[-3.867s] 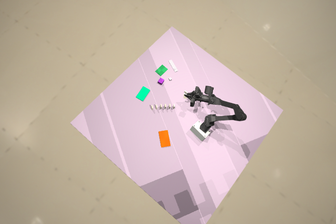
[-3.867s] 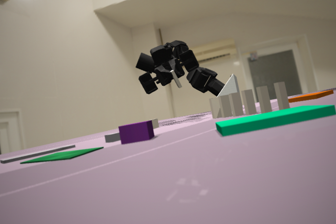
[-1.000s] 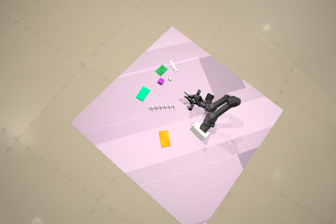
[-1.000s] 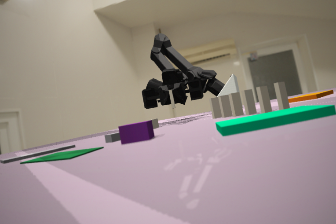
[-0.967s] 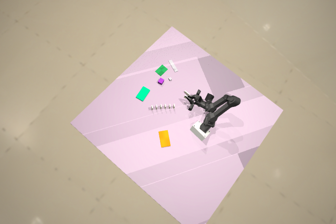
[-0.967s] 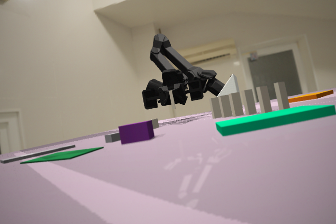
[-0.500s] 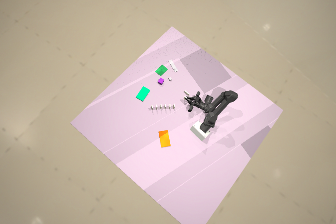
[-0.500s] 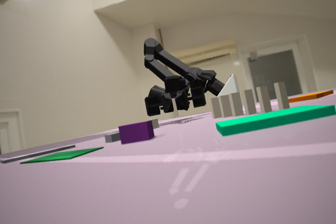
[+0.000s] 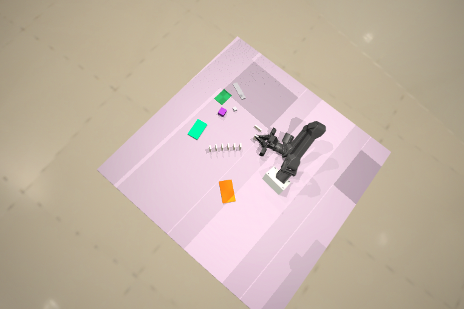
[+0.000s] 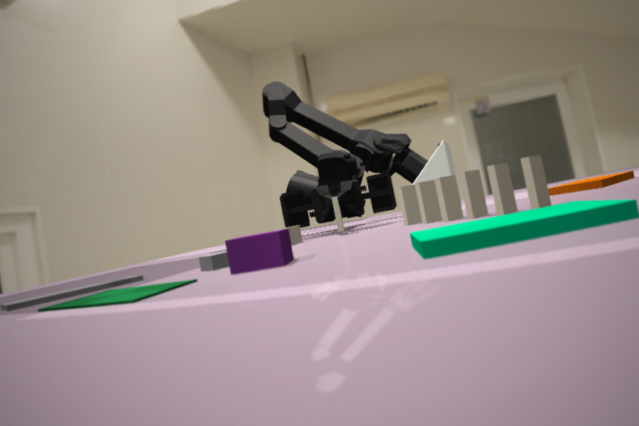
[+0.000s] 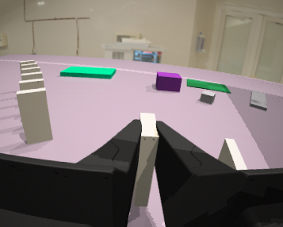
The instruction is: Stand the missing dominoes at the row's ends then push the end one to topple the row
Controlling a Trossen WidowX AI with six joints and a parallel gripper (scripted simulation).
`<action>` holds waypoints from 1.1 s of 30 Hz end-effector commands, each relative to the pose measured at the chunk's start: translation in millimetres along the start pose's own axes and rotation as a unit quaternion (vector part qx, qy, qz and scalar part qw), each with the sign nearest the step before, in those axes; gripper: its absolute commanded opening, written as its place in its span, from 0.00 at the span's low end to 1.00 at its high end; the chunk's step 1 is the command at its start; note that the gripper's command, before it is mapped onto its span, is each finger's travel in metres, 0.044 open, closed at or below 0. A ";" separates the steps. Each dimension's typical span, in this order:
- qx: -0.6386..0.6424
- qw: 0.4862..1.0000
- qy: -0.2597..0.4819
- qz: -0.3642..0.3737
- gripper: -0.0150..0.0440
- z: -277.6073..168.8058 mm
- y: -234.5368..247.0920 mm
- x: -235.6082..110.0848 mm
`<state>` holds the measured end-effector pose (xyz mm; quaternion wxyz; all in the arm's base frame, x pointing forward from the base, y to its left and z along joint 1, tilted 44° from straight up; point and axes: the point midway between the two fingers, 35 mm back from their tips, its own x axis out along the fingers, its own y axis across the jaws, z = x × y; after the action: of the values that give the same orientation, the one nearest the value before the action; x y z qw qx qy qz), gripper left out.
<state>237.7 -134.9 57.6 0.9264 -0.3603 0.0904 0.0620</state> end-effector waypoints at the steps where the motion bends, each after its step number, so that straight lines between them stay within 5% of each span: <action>1: -0.001 1.000 -0.001 0.002 0.29 -0.8 1.5 -0.1; 3: -0.001 1.000 -0.001 0.002 0.29 -0.8 1.5 -0.1; 19: -0.001 1.000 -0.001 0.002 1.00 0.0 1.3 0.0; 33: 0.005 1.000 0.000 0.000 1.00 49.1 -0.1 0.5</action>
<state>244.6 -106.3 90.0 0.9251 -0.3641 0.0868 0.0648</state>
